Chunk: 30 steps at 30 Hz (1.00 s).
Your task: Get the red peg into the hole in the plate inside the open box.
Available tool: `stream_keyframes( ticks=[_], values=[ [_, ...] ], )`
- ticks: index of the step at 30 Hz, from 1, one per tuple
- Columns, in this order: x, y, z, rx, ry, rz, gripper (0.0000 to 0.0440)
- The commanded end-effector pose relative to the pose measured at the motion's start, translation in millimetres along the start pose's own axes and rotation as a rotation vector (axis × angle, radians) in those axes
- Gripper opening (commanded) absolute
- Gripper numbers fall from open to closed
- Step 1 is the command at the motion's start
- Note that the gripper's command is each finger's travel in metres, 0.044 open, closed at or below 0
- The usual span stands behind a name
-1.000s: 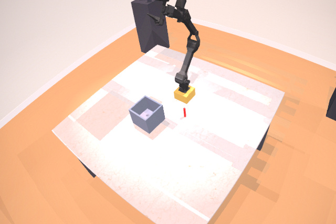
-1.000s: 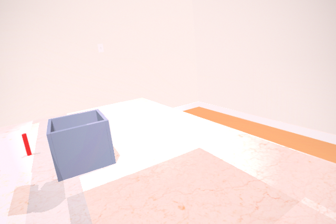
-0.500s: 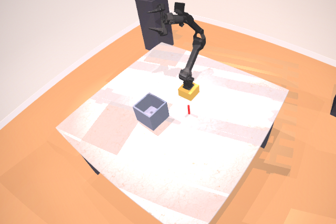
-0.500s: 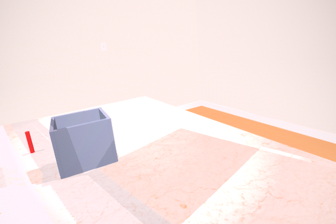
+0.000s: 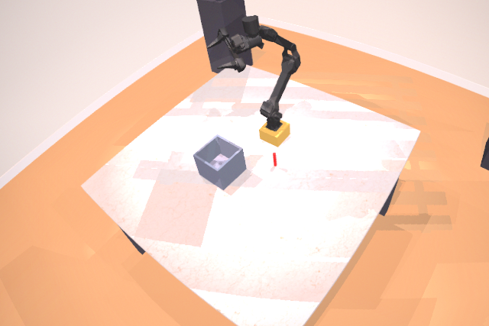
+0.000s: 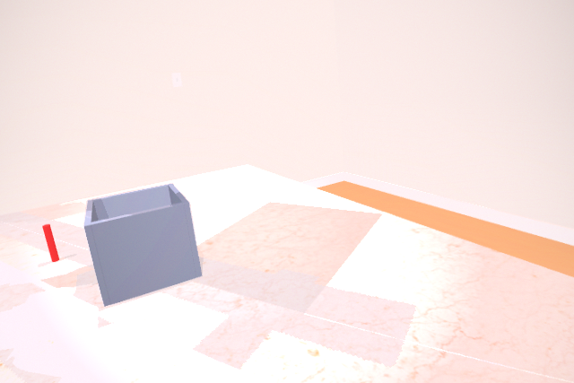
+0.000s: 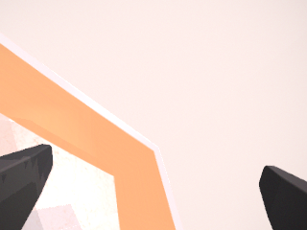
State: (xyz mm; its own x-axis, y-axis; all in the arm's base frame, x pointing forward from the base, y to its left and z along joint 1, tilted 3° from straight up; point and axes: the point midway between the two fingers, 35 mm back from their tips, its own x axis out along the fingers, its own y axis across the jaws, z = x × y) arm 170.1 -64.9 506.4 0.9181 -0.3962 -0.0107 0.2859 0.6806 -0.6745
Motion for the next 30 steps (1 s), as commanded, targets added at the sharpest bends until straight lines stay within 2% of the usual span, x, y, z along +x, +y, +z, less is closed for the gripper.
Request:
stream_keyframes(
  ticks=[1,16,30],
  values=[
    [8,16,-11,0.048,0.041,0.056,0.044],
    [32,99,-54,0.343,0.288,0.345,0.044],
    [28,179,-72,0.615,0.562,0.584,0.044]
  ],
)
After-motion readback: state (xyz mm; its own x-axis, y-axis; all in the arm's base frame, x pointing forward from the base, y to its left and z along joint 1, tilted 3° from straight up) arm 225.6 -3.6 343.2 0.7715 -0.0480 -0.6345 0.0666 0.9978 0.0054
